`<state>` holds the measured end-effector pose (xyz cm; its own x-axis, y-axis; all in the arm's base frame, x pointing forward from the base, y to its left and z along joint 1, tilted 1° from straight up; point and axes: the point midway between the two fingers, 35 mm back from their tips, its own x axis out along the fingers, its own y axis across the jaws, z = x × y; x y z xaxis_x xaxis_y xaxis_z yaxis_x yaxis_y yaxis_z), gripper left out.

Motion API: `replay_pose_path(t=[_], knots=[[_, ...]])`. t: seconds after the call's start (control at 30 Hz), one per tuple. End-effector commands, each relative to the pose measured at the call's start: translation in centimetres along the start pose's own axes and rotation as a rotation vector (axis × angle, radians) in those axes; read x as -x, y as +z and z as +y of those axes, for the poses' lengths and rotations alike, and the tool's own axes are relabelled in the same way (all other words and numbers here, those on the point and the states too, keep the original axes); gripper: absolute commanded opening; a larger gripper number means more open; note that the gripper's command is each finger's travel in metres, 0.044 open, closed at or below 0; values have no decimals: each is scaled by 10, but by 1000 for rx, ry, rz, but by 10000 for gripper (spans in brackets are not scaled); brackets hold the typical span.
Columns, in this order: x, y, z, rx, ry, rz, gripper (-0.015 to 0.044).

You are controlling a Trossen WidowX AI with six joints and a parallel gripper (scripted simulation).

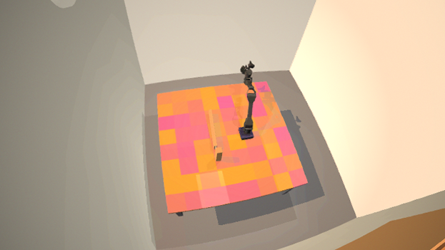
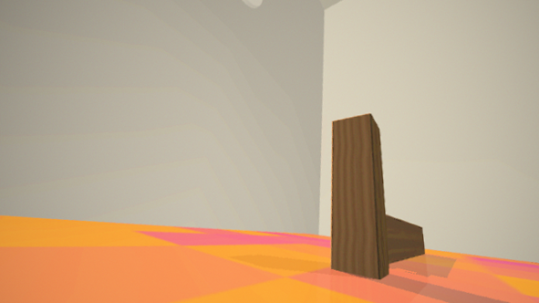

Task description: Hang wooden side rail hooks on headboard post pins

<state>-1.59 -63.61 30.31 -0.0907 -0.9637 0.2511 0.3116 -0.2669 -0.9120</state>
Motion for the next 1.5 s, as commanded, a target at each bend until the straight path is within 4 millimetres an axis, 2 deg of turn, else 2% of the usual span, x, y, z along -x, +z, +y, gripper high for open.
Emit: replay_pose_path(t=[0.0,0.37,0.8,1.1,1.47], knots=[[12,34,12,-50,45,-43,440],[61,144,31,-197,164,-196,440],[150,255,46,-361,336,-370,440],[225,313,49,-473,472,-482,440],[326,362,47,-609,658,-611,440]])
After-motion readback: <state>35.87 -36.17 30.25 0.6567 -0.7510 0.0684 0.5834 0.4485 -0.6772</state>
